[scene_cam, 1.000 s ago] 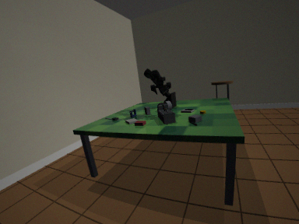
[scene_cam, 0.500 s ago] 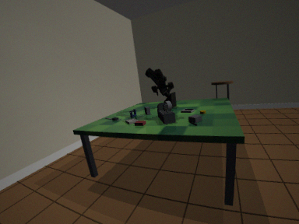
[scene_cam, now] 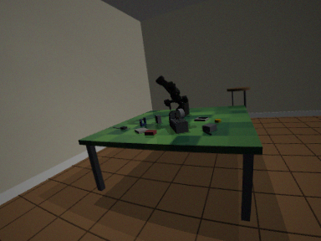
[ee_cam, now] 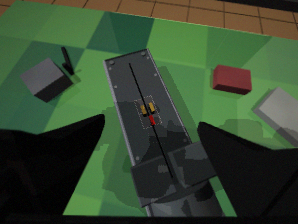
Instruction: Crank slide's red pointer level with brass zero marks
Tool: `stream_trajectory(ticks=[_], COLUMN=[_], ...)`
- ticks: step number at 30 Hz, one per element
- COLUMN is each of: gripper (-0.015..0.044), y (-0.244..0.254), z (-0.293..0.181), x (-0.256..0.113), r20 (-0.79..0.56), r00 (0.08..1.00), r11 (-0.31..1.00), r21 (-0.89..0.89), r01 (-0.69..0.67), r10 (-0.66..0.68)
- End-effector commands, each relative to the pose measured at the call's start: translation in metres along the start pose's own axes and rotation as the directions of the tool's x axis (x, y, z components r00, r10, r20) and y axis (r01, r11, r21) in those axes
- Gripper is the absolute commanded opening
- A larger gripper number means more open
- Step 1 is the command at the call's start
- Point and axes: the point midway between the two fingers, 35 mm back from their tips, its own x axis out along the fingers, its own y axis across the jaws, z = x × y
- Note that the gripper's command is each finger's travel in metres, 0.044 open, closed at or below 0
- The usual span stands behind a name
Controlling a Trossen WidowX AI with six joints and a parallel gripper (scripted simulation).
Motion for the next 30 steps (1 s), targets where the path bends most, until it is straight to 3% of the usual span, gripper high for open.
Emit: stream_trajectory(ticks=[1,14,21,30], gripper=[0.0440,0.0440,0.0440,0.0440], y=[0.002,0.002,0.006,-0.007], z=[-0.002,-0.001,0.034,0.016], x=[0.002,0.001,-0.036,-0.063], r20=[0.001,0.001,0.005,-0.005], r00=[1.000,1.000,1.000,0.998], r11=[1.000,1.000,1.000,0.994], r21=[-0.005,-0.005,0.002,-0.096], r01=[-0.006,-0.006,-0.002,-0.056], r10=[0.006,0.006,0.002,0.056])
